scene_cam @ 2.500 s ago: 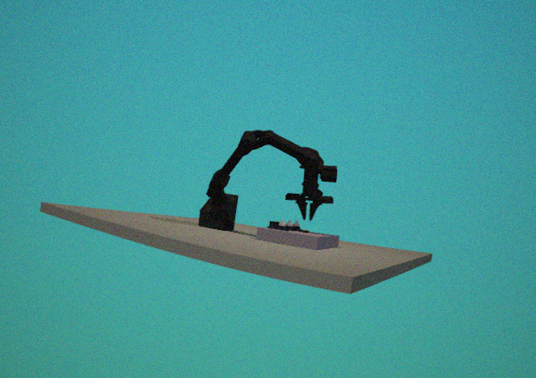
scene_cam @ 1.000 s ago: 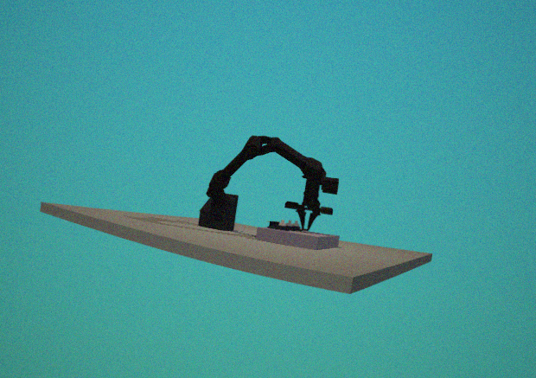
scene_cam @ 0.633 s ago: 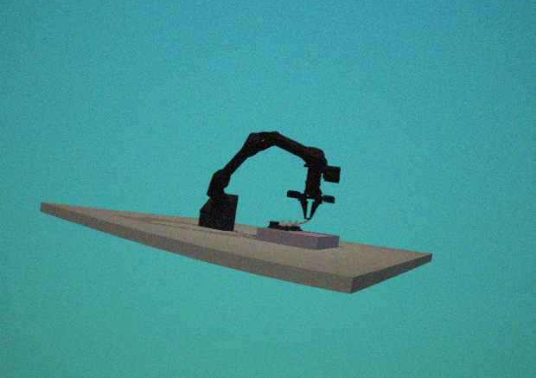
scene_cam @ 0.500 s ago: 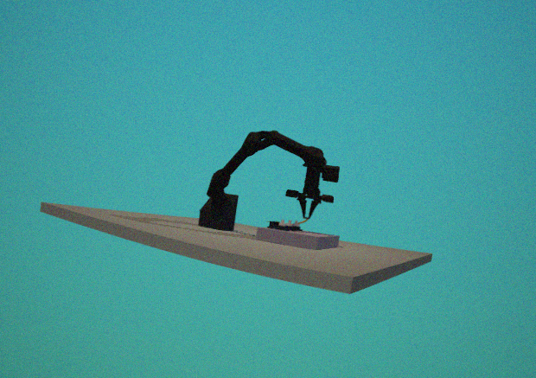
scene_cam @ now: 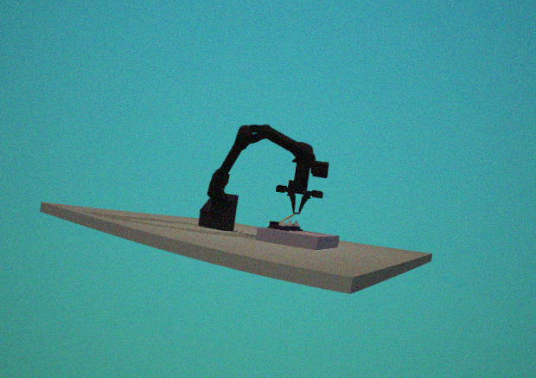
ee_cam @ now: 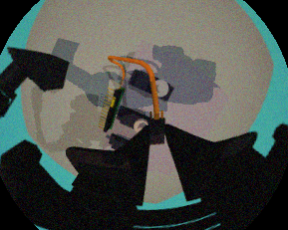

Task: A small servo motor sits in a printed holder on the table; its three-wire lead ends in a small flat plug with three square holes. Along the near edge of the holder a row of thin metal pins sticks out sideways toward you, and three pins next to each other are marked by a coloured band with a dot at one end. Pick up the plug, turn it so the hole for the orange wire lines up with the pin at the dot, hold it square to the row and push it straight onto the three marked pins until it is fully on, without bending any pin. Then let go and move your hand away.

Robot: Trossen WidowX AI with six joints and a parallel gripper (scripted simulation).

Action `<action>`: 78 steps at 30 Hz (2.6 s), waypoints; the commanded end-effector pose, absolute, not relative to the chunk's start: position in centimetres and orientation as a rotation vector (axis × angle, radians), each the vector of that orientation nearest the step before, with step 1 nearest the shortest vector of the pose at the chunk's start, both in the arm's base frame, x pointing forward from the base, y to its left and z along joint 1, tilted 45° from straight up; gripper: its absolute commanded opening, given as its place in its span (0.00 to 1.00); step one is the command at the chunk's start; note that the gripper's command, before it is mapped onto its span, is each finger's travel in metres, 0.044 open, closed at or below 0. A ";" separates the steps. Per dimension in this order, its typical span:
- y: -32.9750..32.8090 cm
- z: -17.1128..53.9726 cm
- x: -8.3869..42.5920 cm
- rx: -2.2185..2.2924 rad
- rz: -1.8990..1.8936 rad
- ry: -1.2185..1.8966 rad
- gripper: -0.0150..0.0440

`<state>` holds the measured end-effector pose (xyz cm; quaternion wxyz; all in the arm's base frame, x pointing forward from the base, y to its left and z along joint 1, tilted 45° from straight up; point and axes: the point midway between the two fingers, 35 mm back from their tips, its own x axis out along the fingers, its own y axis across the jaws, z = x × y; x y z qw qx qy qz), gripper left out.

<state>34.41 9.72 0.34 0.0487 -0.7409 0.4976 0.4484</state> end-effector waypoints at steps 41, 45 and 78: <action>5.2 0.5 19.2 -2.690 2.617 0.797 0.25; 4.1 -0.7 19.4 -2.690 2.616 0.796 0.25; 3.6 -2.2 23.7 -2.693 2.613 0.800 0.25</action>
